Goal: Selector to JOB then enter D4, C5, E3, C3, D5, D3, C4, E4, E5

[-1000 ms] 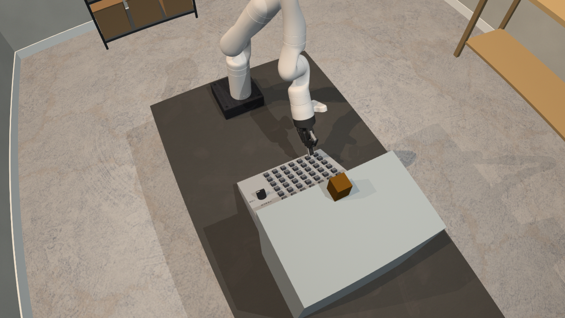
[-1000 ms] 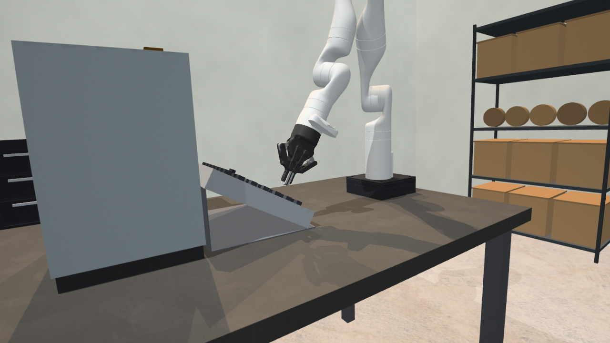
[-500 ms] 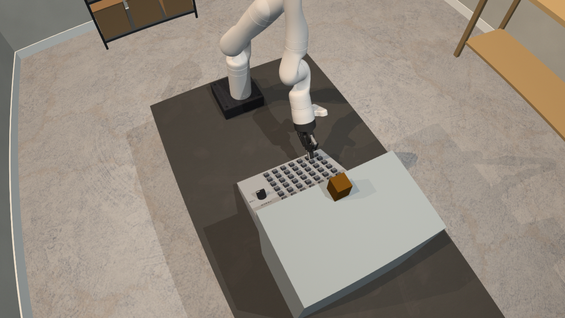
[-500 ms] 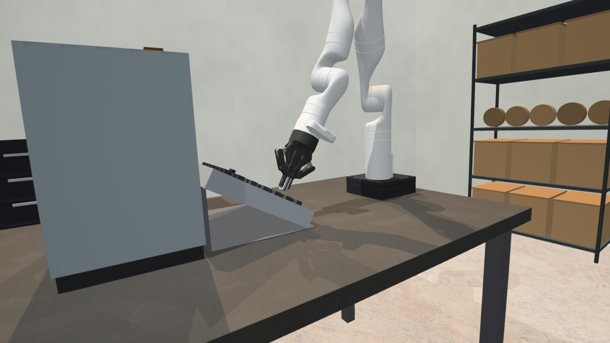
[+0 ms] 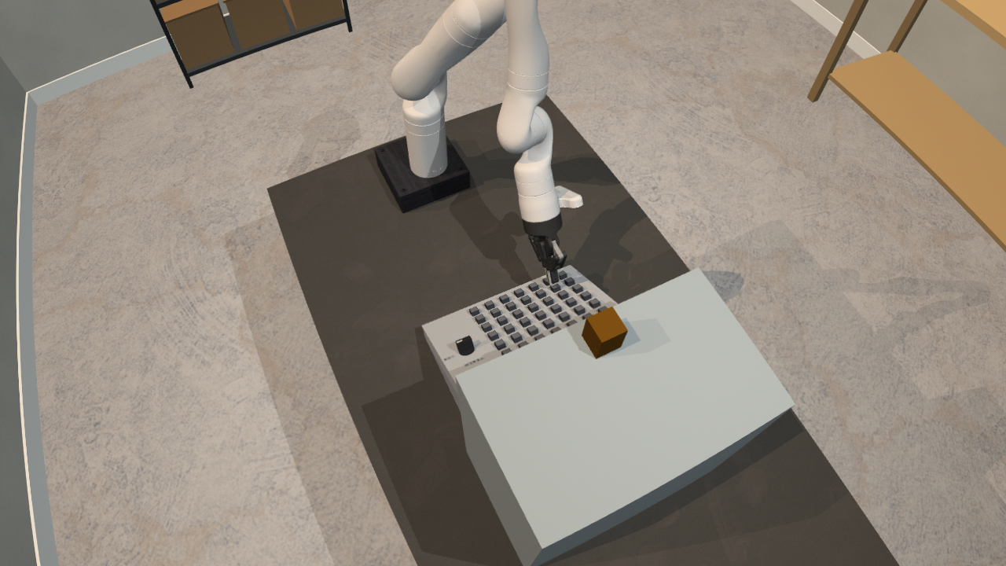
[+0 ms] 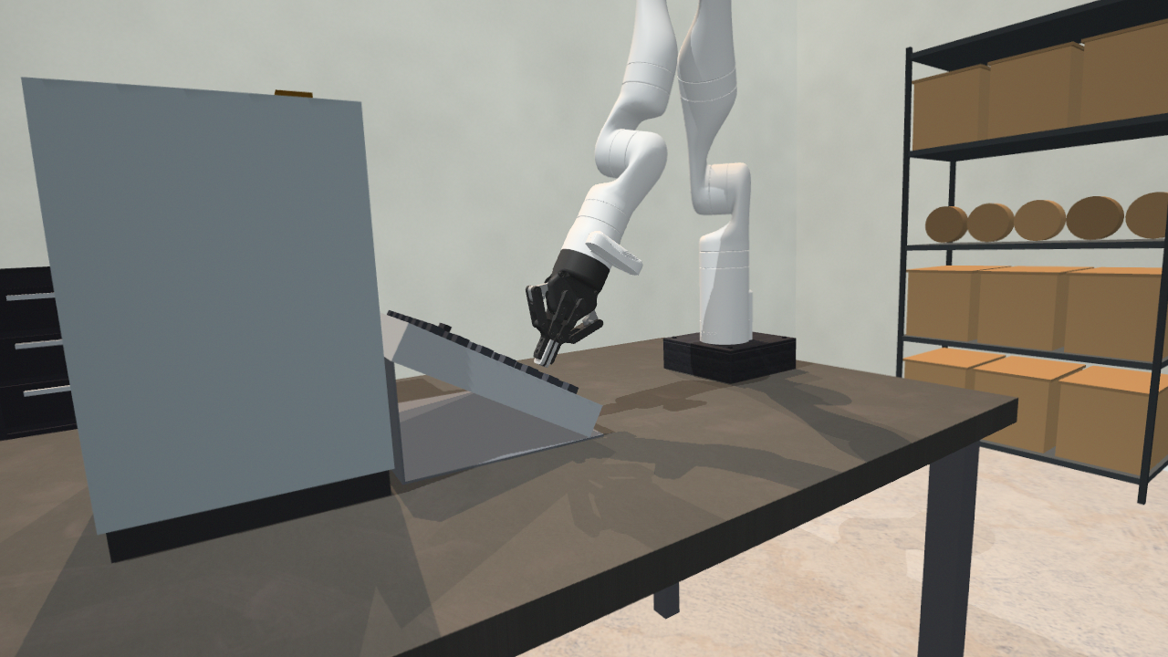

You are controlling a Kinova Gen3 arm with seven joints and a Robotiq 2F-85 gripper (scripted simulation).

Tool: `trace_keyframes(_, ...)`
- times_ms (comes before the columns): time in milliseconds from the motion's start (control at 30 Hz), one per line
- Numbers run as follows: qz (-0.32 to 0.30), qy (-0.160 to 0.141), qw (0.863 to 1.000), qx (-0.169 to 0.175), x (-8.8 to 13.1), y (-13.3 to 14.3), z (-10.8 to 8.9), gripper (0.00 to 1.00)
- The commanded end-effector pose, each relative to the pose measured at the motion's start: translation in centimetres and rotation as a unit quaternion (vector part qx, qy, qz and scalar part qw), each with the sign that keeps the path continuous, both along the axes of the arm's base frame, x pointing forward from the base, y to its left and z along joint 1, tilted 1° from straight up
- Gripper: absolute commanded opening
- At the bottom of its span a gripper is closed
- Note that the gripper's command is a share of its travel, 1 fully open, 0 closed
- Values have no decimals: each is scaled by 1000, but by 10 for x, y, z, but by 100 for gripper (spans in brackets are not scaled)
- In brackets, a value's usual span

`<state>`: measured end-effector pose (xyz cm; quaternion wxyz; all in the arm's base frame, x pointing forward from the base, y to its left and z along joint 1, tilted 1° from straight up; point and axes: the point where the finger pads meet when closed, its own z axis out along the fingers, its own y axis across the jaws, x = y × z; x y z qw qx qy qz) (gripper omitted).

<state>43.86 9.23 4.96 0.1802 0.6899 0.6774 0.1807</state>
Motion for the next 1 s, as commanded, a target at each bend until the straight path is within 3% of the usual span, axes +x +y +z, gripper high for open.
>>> trace_keyframes(0,-3,-3,1000,4,3,2,0,10)
trace_keyframes(967,-3,-3,1000,5,6,2,-6,10)
